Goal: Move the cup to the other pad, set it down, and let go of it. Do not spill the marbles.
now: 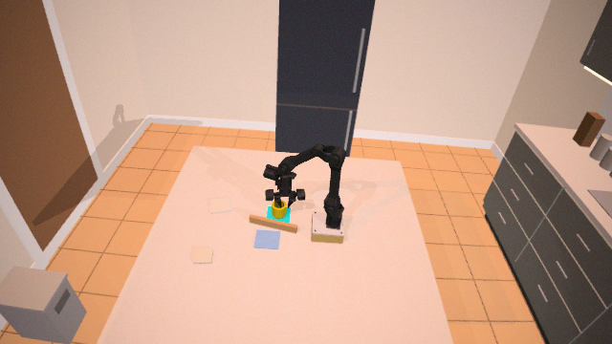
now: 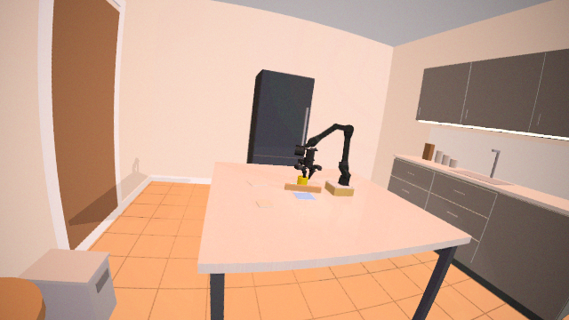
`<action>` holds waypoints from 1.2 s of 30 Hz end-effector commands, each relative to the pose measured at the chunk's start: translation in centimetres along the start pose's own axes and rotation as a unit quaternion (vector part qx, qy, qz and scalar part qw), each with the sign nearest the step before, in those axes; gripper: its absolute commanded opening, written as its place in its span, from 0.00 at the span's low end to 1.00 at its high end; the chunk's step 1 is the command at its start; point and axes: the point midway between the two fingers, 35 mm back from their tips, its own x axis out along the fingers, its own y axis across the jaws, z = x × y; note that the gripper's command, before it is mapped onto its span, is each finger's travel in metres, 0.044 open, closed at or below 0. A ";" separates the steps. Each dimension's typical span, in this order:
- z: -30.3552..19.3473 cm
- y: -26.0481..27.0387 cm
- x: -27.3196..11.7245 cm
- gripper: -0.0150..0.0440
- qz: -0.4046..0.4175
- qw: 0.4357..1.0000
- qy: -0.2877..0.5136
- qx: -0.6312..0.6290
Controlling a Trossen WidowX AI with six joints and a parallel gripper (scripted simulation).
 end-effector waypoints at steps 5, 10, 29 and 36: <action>0.1 0.2 -1.6 0.50 0.003 1.000 -0.003 0.000; 0.1 0.2 -2.3 0.50 0.003 1.000 -0.003 -0.001; -0.3 -0.2 -3.6 0.72 -0.001 1.000 0.000 -0.005; -0.3 -0.1 -4.1 1.00 -0.001 1.000 0.000 -0.004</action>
